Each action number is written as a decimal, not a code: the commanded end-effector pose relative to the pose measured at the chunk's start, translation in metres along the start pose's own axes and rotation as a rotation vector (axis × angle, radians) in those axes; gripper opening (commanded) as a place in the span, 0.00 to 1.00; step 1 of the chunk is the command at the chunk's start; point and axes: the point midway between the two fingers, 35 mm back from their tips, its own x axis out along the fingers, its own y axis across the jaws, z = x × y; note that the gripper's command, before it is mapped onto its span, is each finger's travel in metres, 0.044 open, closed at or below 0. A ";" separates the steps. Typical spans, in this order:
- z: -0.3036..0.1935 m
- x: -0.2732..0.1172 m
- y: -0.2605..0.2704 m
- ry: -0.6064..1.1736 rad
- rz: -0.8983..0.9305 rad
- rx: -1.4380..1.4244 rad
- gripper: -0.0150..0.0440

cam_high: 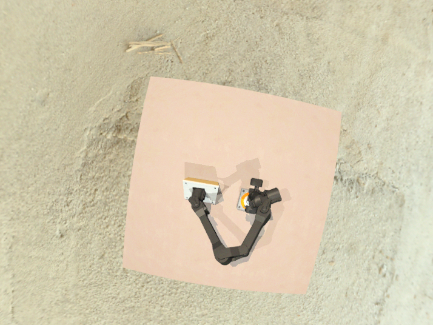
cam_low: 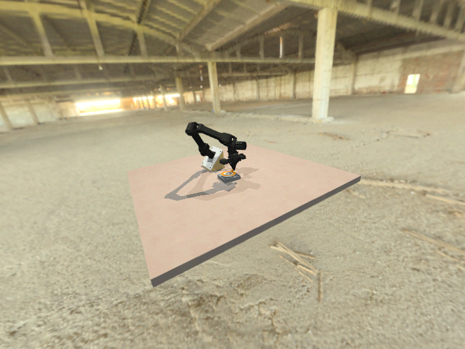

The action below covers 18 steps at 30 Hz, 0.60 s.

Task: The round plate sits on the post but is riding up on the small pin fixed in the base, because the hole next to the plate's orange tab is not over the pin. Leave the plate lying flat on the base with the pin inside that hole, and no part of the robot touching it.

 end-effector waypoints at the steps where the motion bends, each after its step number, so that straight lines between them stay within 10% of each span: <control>1: -0.008 0.003 0.000 0.017 -0.001 -0.009 0.25; 18: -0.015 0.003 -0.002 0.018 -0.001 -0.010 0.25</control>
